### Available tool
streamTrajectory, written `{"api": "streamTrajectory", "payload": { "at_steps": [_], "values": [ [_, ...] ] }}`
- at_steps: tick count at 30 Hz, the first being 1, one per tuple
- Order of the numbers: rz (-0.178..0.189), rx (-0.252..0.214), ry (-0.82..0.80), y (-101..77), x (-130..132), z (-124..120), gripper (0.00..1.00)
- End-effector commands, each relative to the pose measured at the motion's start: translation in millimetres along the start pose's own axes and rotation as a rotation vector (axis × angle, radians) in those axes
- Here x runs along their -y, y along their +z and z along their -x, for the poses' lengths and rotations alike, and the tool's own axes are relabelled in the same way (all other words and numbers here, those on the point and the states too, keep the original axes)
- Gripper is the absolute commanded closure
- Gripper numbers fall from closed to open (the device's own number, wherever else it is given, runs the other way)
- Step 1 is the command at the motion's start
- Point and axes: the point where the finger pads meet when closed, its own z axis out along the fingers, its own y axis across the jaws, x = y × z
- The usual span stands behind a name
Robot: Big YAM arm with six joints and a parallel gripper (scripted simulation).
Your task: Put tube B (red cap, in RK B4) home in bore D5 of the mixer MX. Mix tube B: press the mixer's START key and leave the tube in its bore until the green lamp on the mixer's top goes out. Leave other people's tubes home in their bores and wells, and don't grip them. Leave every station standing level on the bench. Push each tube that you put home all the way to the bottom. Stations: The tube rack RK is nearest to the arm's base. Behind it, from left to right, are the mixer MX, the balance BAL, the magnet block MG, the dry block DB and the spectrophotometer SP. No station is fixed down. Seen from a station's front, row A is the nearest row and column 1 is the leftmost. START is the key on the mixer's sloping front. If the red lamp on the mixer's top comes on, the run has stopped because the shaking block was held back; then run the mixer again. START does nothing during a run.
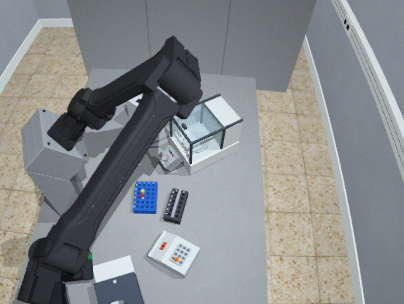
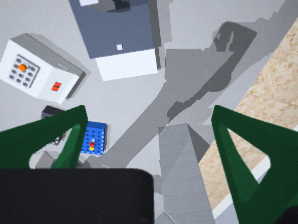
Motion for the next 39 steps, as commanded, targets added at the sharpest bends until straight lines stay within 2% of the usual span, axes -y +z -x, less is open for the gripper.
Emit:
{"api": "streamTrajectory", "payload": {
  "at_steps": [1, 17, 18, 29, 34, 35, 36, 37, 38, 39],
  "values": [
    [0.0, 0.011, -0.004, -3.8, 0, 4, 0.0],
    [0.0, 0.011, -0.004, -3.8, 0, 4, 0.0],
    [0.002, -0.01, 0.003, 13.4, 0, 0, 0.64],
    [0.002, -0.011, 0.003, 68.3, -1, -1, 0.64],
    [-0.001, 0.0, -0.01, 67.8, -2, 8, 0.64],
    [0.003, 0.041, 0.004, 50.1, 4, 15, 0.64],
    [0.002, 0.045, 0.0, 48.5, 3, 17, 0.64],
    [0.002, 0.041, 0.004, 48.0, 2, 17, 0.64],
    [0.0, 0.018, -0.012, 56.1, -2, 10, 0.64],
    [0.003, 0.017, -0.039, 58.9, -11, 0, 0.64]
  ]
}}
